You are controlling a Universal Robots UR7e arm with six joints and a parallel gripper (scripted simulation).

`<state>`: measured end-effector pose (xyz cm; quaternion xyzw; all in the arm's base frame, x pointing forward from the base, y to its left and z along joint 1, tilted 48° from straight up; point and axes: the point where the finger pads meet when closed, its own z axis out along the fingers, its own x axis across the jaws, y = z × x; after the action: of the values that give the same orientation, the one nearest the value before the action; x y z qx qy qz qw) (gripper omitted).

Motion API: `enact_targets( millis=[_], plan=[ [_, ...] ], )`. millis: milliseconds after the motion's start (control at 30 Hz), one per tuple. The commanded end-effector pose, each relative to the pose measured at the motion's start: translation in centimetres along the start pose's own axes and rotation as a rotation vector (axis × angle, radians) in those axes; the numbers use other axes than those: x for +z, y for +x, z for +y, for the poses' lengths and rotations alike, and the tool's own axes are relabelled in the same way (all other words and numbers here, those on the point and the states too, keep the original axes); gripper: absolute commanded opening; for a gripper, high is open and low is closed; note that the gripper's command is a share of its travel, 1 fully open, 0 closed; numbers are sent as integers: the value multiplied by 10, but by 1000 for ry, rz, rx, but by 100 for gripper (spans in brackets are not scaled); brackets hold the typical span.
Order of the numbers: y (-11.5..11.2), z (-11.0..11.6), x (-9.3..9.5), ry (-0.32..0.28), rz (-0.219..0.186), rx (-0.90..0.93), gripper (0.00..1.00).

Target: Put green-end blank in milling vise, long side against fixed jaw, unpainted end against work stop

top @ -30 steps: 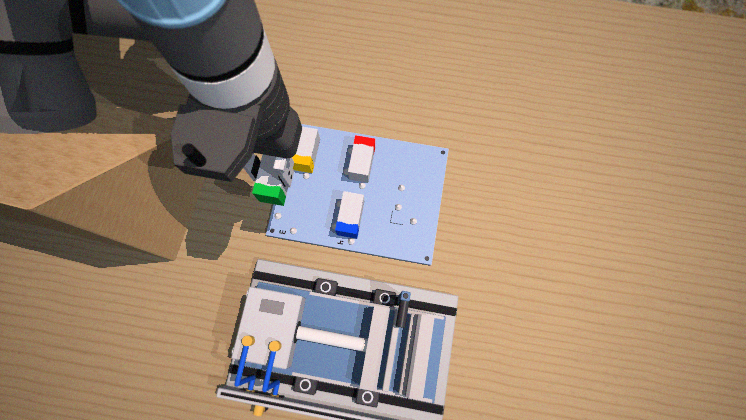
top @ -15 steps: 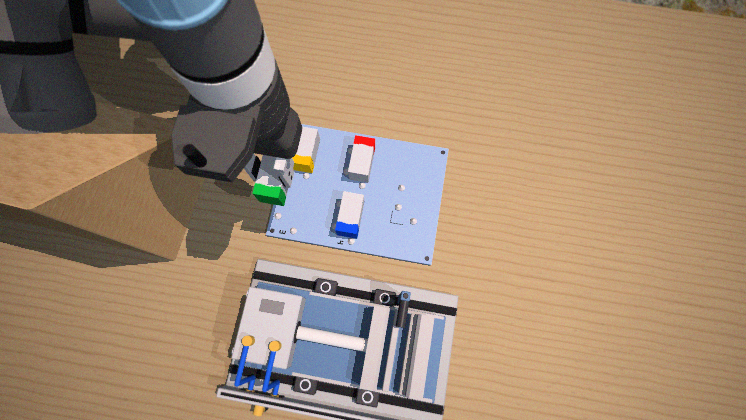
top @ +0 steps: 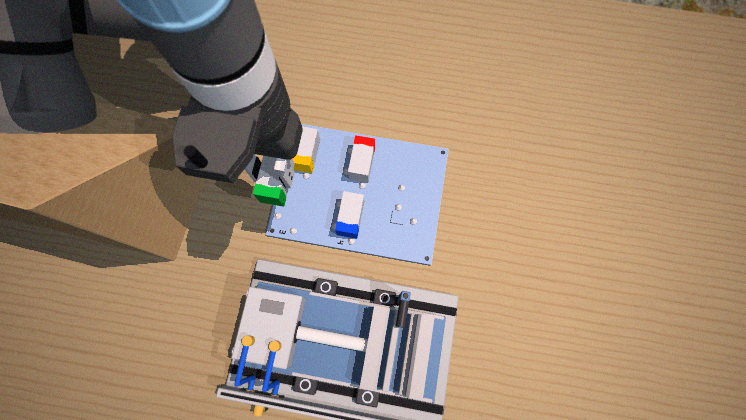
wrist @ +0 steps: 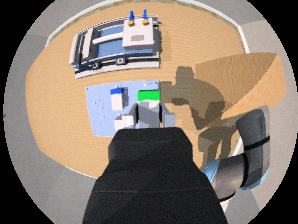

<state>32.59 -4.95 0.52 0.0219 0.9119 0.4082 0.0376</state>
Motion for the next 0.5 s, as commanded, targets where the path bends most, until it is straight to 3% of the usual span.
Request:
enact_targets(
  millis=[0, 167, 467],
  plan=[
    [0, 0, 0, 1, -1, 0, 0],
    [-36, -35, 1, 1, -1, 0, 0],
    [-36, -35, 1, 1, -1, 0, 0]
  ],
)
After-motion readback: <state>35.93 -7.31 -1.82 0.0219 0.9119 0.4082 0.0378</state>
